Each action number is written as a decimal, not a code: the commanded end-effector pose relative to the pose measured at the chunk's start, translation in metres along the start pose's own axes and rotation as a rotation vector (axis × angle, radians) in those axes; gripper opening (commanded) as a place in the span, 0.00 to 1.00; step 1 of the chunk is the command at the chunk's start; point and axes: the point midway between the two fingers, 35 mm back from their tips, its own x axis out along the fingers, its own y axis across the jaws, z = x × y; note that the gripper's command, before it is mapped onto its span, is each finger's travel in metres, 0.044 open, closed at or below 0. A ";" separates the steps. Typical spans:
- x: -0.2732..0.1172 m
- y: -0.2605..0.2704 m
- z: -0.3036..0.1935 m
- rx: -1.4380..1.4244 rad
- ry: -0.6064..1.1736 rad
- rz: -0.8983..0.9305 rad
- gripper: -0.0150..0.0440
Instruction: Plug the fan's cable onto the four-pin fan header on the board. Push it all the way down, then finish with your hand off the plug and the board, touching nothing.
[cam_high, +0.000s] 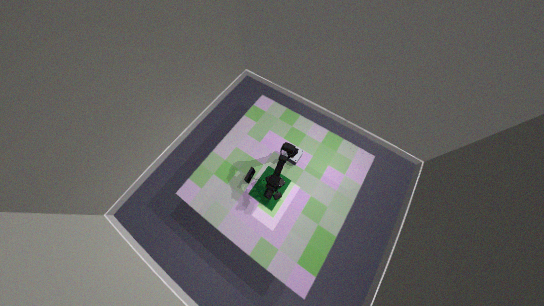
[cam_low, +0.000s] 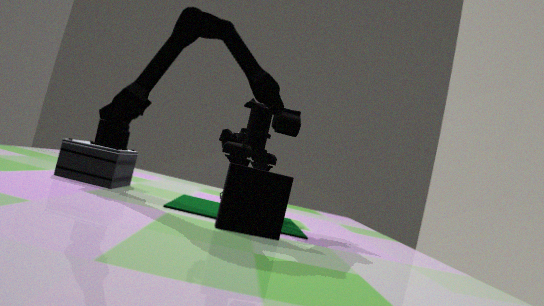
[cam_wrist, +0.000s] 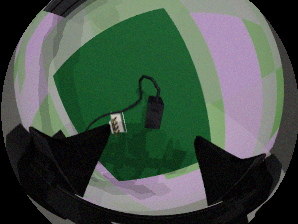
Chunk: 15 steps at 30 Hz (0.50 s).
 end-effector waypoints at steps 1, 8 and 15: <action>0.006 0.001 0.002 -0.005 -0.009 0.003 1.00; 0.018 0.001 0.002 -0.005 -0.009 0.003 1.00; 0.029 0.001 0.002 -0.005 -0.009 0.003 1.00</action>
